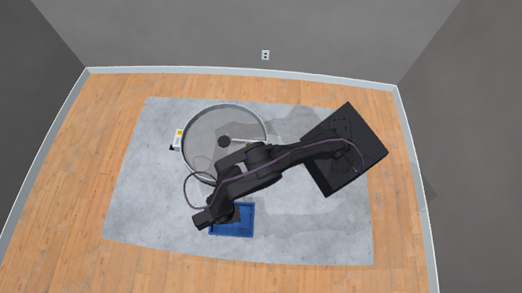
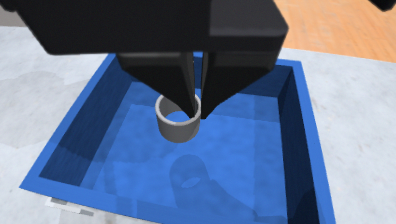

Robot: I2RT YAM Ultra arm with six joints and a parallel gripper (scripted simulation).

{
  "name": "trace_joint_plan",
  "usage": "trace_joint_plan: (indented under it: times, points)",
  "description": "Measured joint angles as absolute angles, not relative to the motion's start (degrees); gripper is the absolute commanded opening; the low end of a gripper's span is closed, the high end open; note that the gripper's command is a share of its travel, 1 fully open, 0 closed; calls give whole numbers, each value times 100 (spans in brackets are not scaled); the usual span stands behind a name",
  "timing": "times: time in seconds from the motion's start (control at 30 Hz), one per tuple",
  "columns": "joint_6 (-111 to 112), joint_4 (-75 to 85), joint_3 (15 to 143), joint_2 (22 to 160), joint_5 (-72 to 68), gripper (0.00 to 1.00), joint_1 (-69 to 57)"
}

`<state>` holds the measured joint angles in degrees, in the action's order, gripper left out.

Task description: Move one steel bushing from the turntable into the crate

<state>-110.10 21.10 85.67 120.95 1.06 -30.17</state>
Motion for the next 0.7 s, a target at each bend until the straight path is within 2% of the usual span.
trace_joint_plan:
  times: [0.7]
  points:
    - [-11026,1898,8858,12545,106,0,-3017]
